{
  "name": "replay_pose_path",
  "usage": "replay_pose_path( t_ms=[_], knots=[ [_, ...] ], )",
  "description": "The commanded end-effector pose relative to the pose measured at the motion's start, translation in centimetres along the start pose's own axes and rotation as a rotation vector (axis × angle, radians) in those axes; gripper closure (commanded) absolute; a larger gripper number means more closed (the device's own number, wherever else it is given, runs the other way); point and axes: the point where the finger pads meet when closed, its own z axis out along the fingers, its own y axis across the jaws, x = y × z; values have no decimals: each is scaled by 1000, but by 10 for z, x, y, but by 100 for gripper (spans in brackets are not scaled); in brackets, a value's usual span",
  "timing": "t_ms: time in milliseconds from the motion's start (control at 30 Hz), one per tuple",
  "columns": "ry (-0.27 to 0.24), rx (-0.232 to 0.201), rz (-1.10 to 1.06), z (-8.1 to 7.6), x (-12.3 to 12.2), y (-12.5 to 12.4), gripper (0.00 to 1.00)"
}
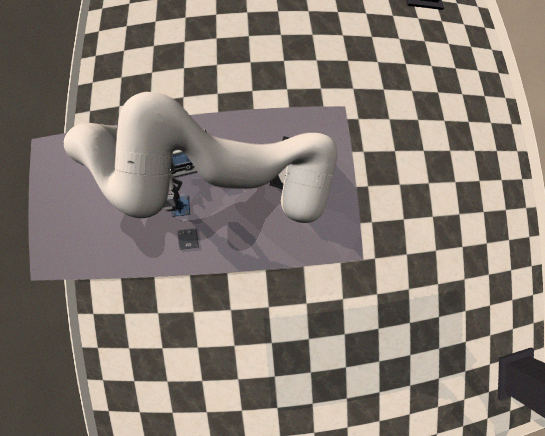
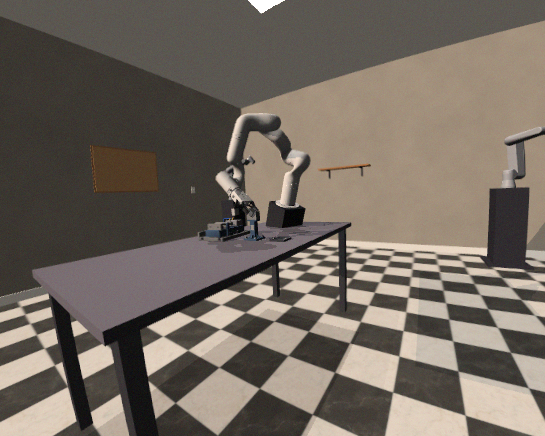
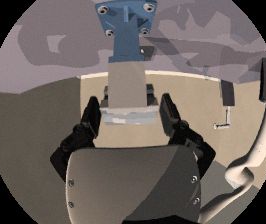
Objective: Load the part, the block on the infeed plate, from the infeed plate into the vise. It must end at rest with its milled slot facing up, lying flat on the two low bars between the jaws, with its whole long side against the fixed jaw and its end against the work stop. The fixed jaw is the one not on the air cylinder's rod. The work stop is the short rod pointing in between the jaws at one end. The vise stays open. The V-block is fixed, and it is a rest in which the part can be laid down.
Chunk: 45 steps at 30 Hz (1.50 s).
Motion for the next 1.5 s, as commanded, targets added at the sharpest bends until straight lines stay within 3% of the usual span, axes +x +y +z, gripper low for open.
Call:
replay_pose_path(
  t_ms=[0,567,600,1467],
  knots=[
    [-2,1,-1,-1,0,-1,11],
    [-2,1,-1,-1,0,-1,11],
    [-2,1,-1,-1,0,-1,100],
    [-2,1,-1,-1,0,-1,100]
  ],
)
